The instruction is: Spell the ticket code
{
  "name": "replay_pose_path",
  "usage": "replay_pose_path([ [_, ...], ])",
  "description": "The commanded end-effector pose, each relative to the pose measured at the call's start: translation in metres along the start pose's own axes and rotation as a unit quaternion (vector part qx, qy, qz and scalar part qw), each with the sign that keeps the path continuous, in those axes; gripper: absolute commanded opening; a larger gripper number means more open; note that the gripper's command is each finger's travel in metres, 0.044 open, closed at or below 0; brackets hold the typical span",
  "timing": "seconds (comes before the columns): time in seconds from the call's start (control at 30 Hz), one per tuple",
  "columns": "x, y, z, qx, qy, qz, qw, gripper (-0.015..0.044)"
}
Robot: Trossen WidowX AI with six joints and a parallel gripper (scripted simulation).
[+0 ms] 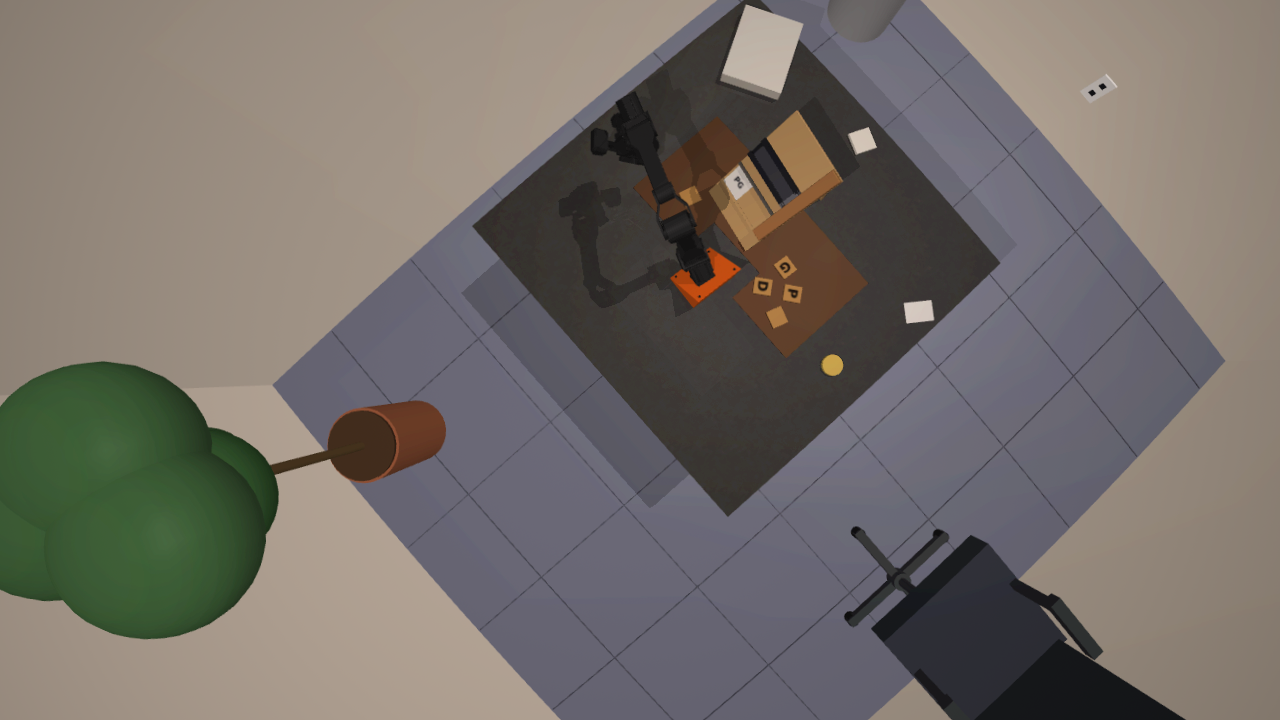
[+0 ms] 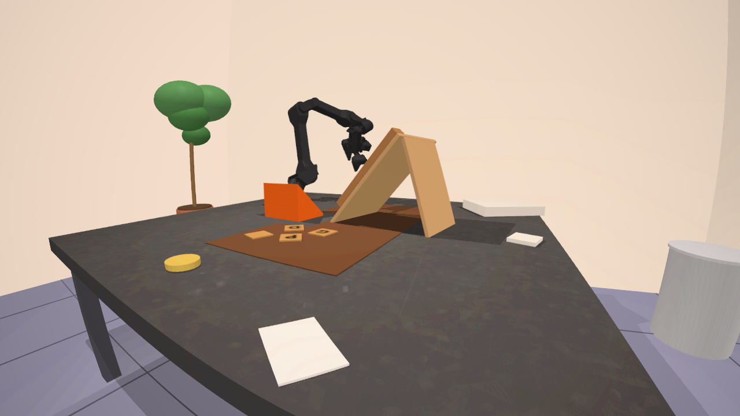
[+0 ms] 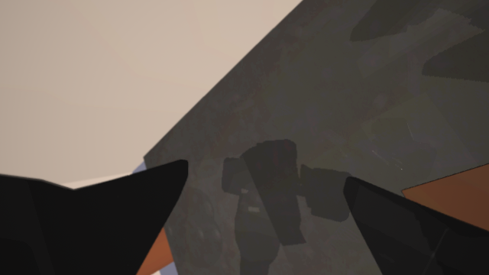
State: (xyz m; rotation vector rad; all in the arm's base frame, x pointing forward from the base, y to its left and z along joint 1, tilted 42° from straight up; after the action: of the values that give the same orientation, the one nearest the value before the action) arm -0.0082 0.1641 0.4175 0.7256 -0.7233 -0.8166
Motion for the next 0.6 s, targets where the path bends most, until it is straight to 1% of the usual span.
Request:
replay_pose_path([
  [0.0,0.014,-0.012,-0.034,-0.053,-0.102,-0.045,0.992,0.044],
  [0.13,0.033,-0.03,-0.069,-0.112,-0.211,-0.097,0.966,0.044],
  [0.27,0.053,-0.054,-0.099,-0.173,-0.313,-0.149,0.922,0.044],
  [0.4,0.074,-0.082,-0.124,-0.233,-0.406,-0.201,0.861,0.044],
  [0.57,0.099,-0.123,-0.148,-0.305,-0.507,-0.263,0.762,0.044],
])
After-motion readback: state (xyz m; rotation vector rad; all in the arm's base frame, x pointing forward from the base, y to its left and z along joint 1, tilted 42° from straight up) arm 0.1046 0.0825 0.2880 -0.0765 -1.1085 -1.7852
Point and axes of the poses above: the point midway between the two fingers, 35 mm back from their tips, its own x axis back along the fingers, its own z axis across the jaws, y = z × x, the point moved 8 cm from there along x, back along the fingers, and after that the axes turned 13 degrees about x, right-handed, at the moved point
